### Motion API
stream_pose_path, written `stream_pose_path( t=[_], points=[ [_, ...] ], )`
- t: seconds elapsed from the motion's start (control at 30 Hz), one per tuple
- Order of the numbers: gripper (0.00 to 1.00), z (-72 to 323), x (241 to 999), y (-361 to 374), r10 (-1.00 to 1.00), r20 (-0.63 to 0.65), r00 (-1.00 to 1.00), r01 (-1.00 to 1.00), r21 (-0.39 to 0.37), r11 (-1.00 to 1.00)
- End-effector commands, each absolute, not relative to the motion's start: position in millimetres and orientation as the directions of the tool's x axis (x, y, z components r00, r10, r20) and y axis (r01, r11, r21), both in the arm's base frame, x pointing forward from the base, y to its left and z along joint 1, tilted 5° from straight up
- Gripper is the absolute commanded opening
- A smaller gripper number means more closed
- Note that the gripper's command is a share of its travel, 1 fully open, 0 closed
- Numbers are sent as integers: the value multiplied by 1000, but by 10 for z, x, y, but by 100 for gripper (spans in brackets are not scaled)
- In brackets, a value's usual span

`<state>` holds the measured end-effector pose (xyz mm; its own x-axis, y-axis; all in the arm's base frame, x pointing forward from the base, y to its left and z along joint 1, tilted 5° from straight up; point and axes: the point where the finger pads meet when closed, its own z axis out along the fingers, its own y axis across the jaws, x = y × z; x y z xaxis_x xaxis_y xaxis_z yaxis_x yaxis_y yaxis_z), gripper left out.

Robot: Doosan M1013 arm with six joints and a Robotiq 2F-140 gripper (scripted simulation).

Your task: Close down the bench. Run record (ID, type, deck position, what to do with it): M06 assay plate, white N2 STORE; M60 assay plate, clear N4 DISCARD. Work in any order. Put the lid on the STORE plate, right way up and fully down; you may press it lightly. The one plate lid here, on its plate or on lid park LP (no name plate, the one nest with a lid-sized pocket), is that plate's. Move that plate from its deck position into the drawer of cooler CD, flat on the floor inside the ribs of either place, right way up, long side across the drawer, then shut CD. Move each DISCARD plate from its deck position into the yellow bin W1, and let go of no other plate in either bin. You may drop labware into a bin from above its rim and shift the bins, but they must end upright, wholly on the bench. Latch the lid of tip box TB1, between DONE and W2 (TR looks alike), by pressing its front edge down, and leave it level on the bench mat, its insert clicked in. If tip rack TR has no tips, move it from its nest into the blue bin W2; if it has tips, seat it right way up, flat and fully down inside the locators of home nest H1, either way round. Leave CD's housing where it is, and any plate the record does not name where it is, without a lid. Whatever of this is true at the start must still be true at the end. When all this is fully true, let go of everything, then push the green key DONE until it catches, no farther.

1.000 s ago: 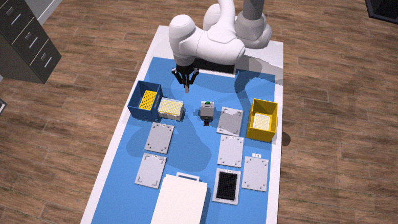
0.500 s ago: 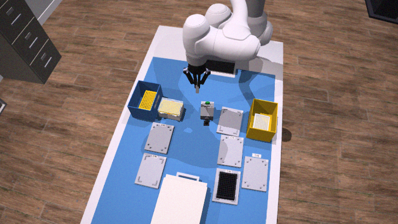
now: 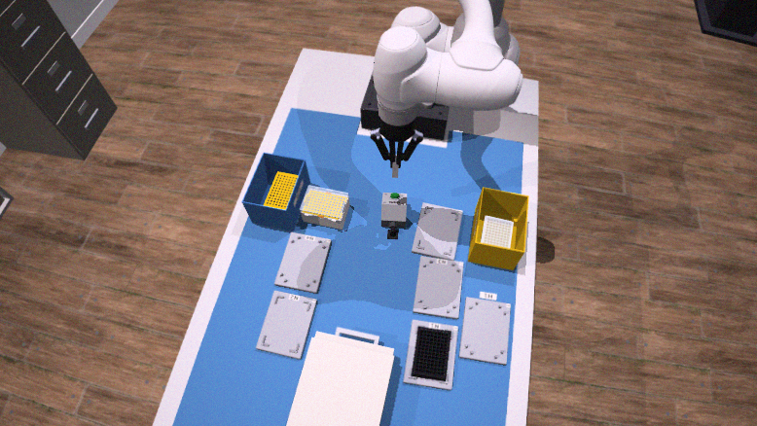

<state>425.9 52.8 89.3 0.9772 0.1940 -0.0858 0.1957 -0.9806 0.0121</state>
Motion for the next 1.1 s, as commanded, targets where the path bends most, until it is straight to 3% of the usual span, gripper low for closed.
stream_pose_path(
  t=[0.0,1.07],
  points=[
    [0,894,4259,541,194,-86,977,196,12,-981],
    [0,283,4208,523,194,-86,977,196,12,-981]
  ],
)
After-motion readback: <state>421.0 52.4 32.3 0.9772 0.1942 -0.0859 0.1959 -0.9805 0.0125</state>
